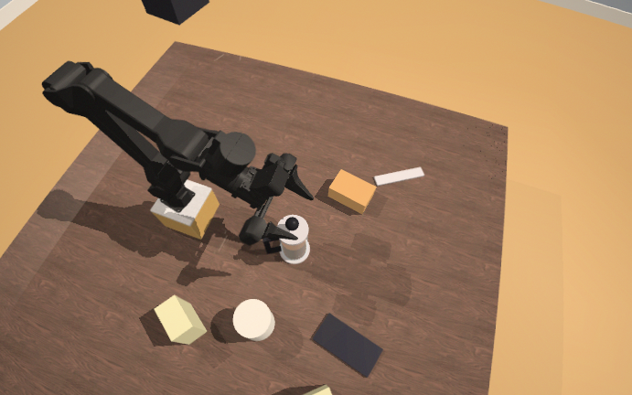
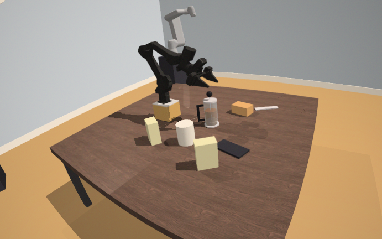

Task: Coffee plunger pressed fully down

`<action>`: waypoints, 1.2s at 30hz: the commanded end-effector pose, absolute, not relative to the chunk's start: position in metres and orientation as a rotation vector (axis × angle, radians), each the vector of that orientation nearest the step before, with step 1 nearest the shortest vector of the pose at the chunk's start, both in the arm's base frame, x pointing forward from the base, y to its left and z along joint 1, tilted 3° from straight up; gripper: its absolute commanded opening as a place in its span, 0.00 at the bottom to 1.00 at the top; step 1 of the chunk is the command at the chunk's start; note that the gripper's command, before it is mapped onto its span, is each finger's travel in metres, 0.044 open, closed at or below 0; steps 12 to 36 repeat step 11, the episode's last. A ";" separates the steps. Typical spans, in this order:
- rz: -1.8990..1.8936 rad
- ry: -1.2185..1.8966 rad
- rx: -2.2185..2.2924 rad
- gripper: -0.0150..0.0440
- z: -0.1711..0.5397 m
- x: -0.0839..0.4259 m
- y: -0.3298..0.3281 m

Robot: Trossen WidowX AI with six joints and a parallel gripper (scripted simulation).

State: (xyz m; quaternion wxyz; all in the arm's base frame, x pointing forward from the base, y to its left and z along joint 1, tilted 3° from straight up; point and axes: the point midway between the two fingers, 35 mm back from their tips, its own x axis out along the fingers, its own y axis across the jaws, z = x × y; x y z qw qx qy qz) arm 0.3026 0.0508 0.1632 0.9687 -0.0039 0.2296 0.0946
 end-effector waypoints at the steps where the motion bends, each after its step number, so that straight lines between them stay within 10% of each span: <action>1: 0.200 0.468 -0.006 1.00 0.188 0.278 0.047; 36: 0.200 0.468 -0.006 1.00 0.189 0.277 0.046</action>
